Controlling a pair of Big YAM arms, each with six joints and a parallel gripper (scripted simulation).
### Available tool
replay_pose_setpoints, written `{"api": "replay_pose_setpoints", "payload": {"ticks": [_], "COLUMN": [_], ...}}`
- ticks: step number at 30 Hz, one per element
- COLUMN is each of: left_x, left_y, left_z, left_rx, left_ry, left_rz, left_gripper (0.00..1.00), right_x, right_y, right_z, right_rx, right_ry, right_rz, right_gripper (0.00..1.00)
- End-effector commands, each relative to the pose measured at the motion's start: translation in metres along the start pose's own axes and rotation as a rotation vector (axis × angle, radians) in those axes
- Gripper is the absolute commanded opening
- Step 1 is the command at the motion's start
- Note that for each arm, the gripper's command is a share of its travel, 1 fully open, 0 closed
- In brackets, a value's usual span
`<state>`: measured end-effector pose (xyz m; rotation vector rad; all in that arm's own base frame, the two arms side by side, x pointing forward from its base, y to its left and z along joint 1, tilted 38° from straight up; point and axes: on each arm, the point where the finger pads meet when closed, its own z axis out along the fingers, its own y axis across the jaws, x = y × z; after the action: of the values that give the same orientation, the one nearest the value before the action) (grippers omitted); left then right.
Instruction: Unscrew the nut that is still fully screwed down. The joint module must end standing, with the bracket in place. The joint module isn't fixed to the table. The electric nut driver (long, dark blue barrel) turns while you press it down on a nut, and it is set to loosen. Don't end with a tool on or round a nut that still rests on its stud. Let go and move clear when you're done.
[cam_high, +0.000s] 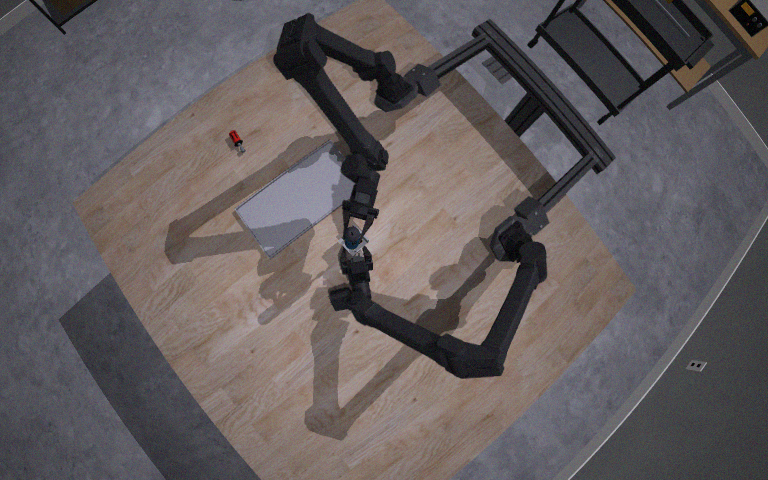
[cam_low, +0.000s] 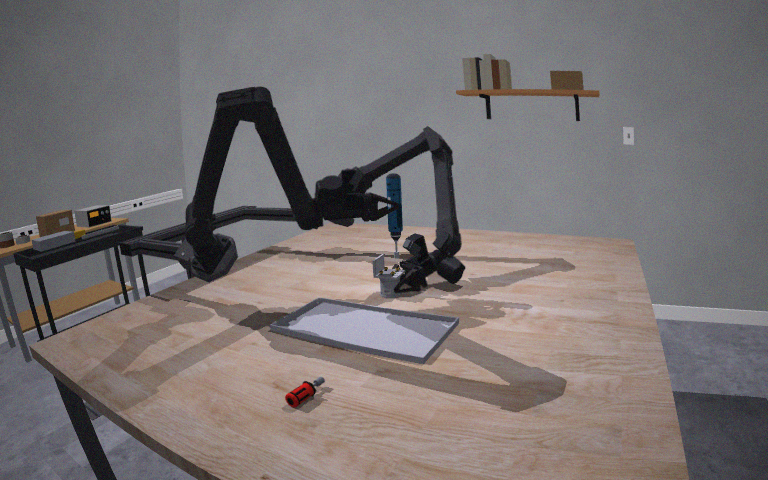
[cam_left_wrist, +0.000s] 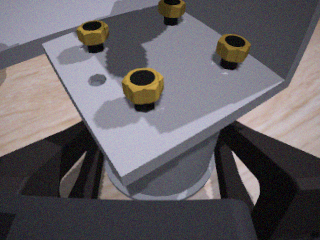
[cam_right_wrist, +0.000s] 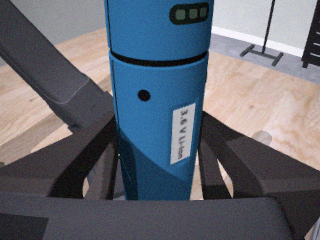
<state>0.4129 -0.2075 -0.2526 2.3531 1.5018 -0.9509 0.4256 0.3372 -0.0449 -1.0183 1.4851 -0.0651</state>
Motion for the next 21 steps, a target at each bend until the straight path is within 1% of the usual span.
{"api": "replay_pose_setpoints", "payload": {"ticks": [1, 11, 12, 21], "left_x": [-0.014, -0.014, -0.014, -0.014], "left_y": [0.003, 0.003, 0.003, 0.003], "left_z": [0.008, 0.008, 0.008, 0.008], "left_rx": [0.015, 0.015, 0.015, 0.015], "left_ry": [0.007, 0.007, 0.007, 0.007], "left_rz": [0.032, 0.032, 0.032, 0.032], "left_gripper": [0.59, 0.59, 0.59, 0.59], "right_x": [-0.039, -0.048, -0.046, -0.058], "right_y": [0.002, 0.000, 0.002, 0.002], "right_z": [0.005, 0.004, 0.004, 0.003], "right_rx": [-0.004, 0.002, -0.005, -0.005], "right_ry": [-0.068, -0.080, -0.065, -0.064], "right_rz": [0.019, 0.022, 0.020, 0.021], "right_gripper": [0.42, 0.42, 0.42, 0.42]}}
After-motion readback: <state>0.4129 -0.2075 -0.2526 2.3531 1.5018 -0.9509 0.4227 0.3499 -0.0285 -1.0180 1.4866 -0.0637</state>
